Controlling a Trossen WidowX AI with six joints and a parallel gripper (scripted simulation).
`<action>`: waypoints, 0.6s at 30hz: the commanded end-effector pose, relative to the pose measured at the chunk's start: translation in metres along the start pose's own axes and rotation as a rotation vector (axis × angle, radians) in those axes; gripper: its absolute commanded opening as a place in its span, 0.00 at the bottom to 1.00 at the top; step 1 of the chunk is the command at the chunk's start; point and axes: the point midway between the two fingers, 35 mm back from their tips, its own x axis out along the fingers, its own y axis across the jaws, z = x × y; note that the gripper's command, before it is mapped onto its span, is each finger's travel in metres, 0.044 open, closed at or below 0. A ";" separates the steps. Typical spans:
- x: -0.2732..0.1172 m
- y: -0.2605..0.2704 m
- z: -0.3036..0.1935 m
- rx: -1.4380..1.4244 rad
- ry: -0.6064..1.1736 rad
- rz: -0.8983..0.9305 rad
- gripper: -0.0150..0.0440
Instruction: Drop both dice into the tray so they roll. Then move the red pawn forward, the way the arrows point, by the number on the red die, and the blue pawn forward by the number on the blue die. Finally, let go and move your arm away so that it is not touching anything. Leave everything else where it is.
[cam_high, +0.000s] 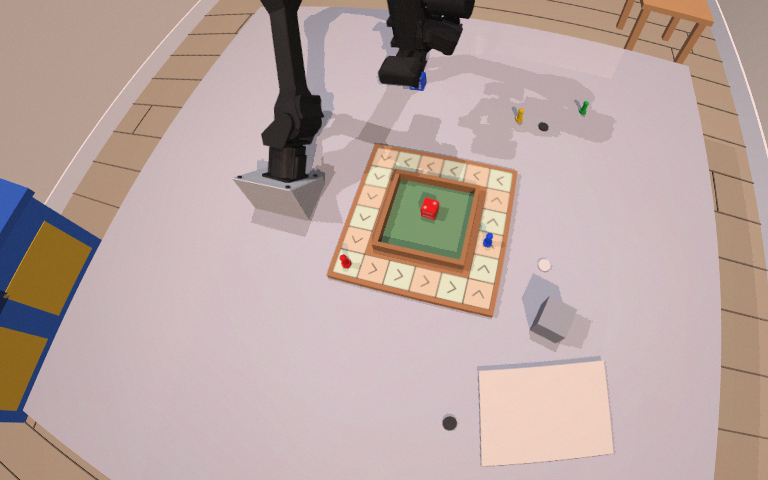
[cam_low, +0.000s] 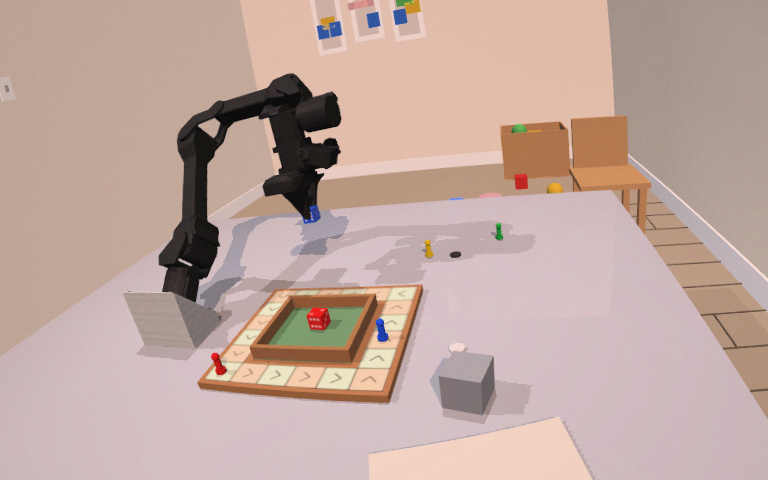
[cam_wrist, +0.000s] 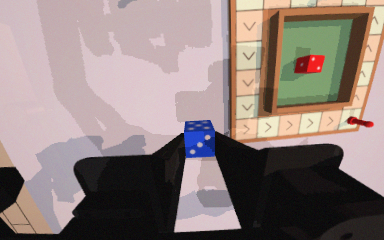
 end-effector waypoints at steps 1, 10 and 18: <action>0.000 -0.013 0.010 0.098 -0.001 -0.006 0.25; 0.007 -0.059 0.036 0.403 0.003 -0.028 0.25; 0.013 -0.103 0.050 0.674 0.007 -0.041 0.25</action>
